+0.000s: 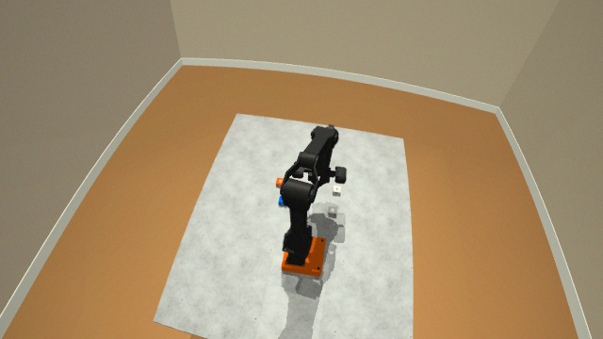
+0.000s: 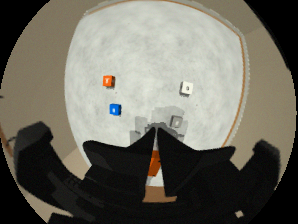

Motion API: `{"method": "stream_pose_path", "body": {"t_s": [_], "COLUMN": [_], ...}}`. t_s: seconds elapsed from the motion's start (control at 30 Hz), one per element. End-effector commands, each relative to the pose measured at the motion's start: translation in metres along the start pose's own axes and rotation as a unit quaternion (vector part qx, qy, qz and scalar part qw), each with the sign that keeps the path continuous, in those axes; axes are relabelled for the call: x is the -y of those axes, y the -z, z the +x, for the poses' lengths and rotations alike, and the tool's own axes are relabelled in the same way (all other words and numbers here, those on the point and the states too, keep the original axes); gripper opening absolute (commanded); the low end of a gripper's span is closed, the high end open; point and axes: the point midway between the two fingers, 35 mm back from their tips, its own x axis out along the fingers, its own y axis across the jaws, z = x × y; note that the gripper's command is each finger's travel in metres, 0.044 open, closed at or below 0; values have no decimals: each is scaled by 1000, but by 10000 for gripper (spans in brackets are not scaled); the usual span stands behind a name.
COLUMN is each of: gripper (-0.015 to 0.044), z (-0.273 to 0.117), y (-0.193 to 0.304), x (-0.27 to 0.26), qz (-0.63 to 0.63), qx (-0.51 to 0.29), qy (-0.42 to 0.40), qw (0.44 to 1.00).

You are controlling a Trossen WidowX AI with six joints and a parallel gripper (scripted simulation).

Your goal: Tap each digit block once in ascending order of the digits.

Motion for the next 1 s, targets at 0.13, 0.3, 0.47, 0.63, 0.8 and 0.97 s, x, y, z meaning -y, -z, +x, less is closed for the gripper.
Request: {"method": "stream_pose_path", "body": {"t_s": [0.13, 0.3, 0.47, 0.63, 0.8, 0.97], "gripper": [20, 20, 20, 20, 20, 20], "z": [-3, -4, -1, 67, 77, 83], "y": [-8, -1, 0, -1, 0, 0], "x": [-80, -122, -129, -130, -130, -130], "qz": [7, 22, 25, 25, 25, 25], "qx": [5, 5, 5, 5, 5, 5], "qy": [-2, -2, -2, -2, -2, -2], "qw": [1000, 1000, 1000, 1000, 1000, 1000]}}
